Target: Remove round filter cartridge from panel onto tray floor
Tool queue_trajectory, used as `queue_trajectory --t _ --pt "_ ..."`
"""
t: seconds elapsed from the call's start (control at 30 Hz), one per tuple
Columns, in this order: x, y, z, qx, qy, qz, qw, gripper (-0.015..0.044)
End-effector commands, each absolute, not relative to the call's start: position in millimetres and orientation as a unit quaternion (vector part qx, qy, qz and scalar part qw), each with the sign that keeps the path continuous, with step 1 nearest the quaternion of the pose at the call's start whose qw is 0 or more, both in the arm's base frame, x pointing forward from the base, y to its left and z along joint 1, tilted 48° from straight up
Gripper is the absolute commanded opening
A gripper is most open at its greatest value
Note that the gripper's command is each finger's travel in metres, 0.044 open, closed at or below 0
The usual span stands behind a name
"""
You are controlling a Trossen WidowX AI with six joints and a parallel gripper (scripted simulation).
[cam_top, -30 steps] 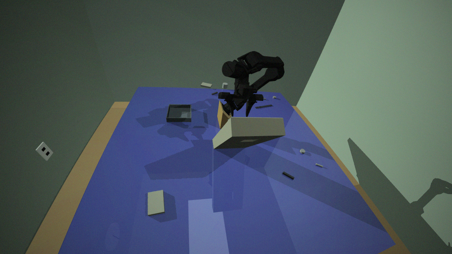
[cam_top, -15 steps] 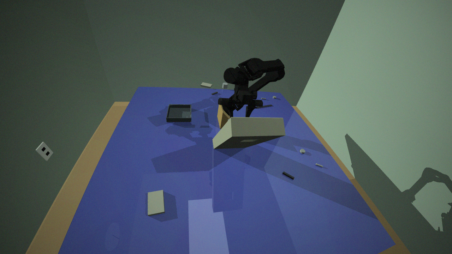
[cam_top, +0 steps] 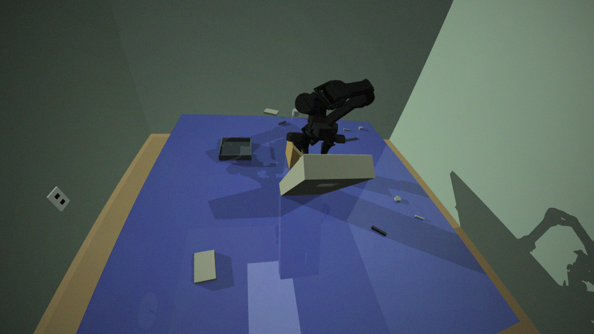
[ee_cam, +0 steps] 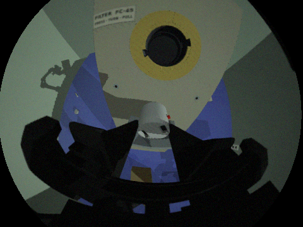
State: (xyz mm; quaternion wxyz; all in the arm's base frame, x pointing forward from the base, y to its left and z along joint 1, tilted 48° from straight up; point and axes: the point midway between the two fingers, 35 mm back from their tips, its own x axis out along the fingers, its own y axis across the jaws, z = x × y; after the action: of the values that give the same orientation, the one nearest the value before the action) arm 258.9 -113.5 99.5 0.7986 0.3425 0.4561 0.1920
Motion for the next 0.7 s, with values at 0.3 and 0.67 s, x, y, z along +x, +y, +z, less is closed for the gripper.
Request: queue_trajectory --t 0.3,0.67 --pt "262.0 -116.8 102.8 0.342 0.456 0.192 0.799 0.0028" --pt "265.1 -142.9 124.4 0.341 0.455 0.185 0.802 0.0000"
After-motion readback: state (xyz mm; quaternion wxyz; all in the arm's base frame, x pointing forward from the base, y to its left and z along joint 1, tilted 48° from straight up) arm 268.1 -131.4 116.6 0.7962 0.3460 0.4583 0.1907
